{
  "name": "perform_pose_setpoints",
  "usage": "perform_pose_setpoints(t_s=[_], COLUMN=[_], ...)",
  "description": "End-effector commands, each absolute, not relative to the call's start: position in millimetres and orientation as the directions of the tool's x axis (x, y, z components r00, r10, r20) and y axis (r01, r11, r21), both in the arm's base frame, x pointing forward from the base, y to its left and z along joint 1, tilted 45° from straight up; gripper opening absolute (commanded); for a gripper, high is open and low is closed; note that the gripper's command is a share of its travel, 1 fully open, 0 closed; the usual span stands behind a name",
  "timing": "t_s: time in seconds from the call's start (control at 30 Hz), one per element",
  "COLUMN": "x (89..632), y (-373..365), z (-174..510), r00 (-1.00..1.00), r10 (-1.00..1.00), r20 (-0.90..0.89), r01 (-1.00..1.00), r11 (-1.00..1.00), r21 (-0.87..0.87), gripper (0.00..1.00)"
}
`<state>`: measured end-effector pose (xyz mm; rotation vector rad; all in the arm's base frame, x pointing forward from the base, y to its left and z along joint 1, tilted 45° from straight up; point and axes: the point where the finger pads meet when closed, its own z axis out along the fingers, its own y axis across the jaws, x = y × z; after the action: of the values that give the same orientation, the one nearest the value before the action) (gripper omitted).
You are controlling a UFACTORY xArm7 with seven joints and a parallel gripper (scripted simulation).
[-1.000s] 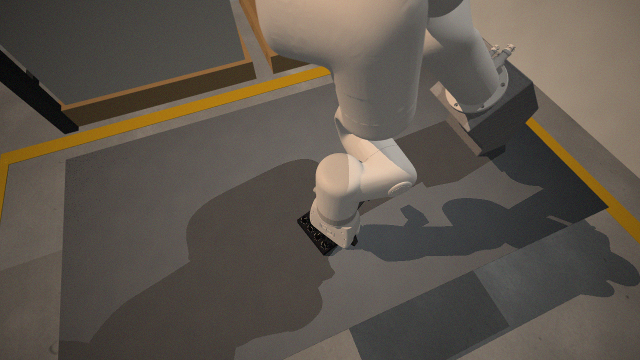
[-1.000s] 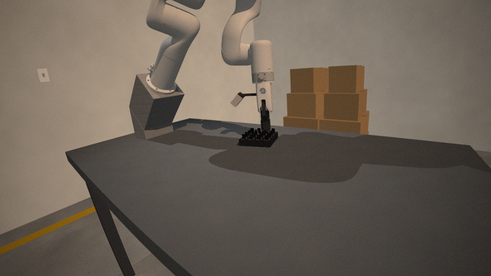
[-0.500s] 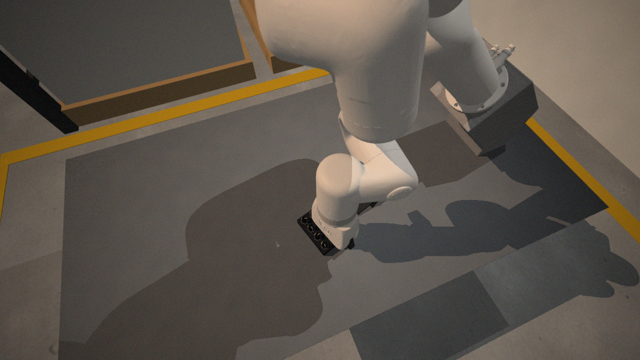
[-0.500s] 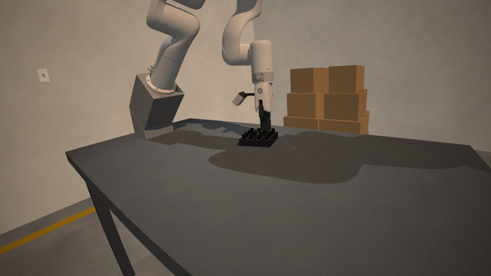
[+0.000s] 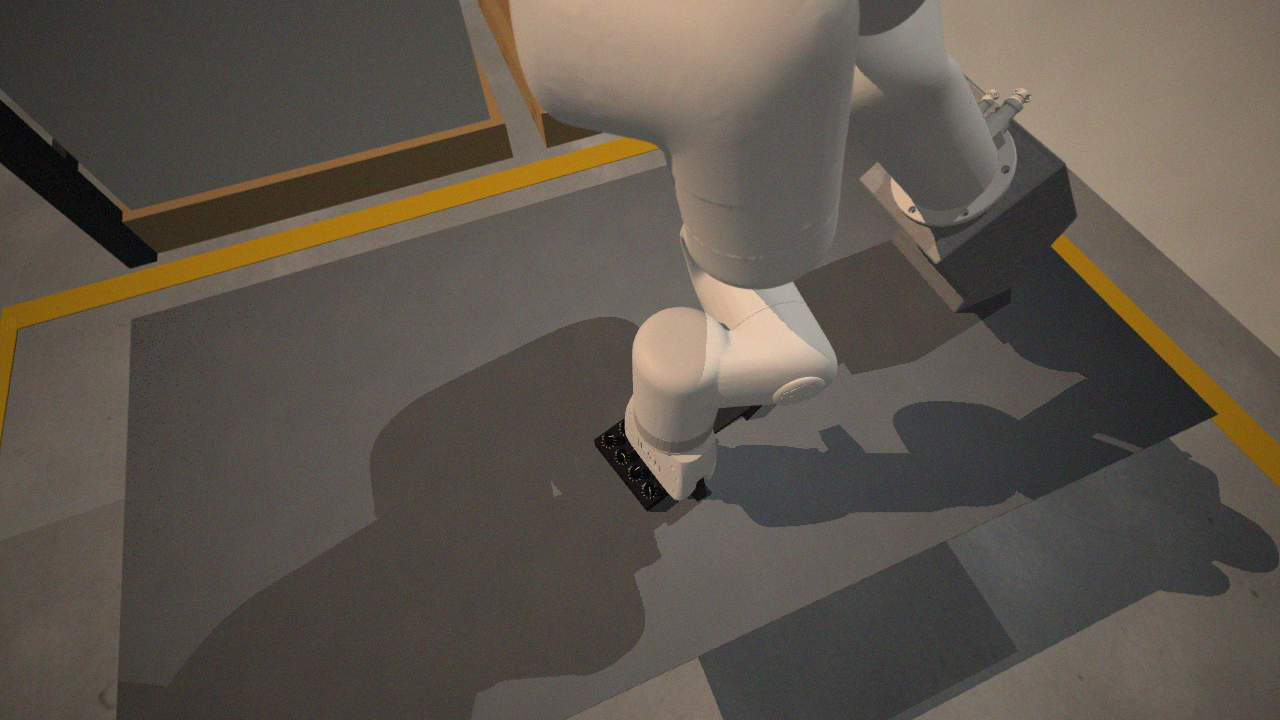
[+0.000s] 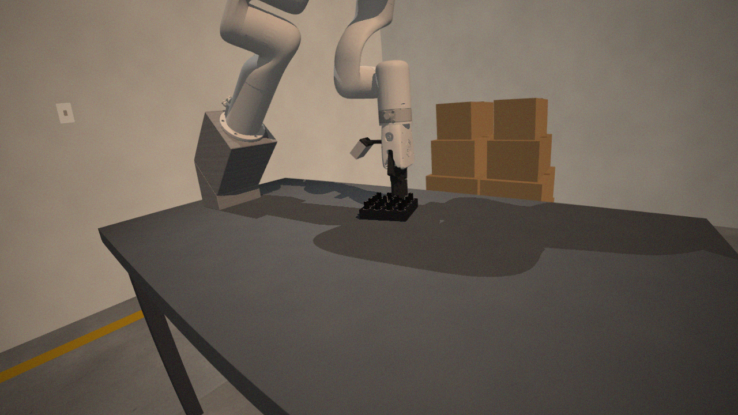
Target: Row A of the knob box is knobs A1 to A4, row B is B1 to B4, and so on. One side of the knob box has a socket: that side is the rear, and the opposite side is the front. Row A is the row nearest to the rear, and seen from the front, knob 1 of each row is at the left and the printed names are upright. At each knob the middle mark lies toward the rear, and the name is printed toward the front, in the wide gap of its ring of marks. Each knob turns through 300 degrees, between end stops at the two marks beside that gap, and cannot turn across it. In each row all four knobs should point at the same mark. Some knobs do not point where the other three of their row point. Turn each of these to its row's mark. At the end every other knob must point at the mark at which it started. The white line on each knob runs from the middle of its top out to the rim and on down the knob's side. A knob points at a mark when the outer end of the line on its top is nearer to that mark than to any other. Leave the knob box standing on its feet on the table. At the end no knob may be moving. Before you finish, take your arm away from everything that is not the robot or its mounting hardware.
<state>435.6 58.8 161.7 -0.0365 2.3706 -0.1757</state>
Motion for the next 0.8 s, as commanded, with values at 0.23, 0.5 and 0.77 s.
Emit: perform_pose_setpoints(t_s=[0.23,0.5,0.77], x=[435.8,435.8,435.8], y=[59.1,59.1,59.1], z=[162.2,162.2,162.2], r00=[-0.72,-0.72,-0.72], r10=[-0.073,-0.073,-0.073], r20=[-0.69,-0.69,-0.69], r01=[0.028,0.028,0.028], r11=[0.99,0.99,0.99], r21=[-0.135,-0.135,-0.135], gripper=[0.08,0.19,0.19])
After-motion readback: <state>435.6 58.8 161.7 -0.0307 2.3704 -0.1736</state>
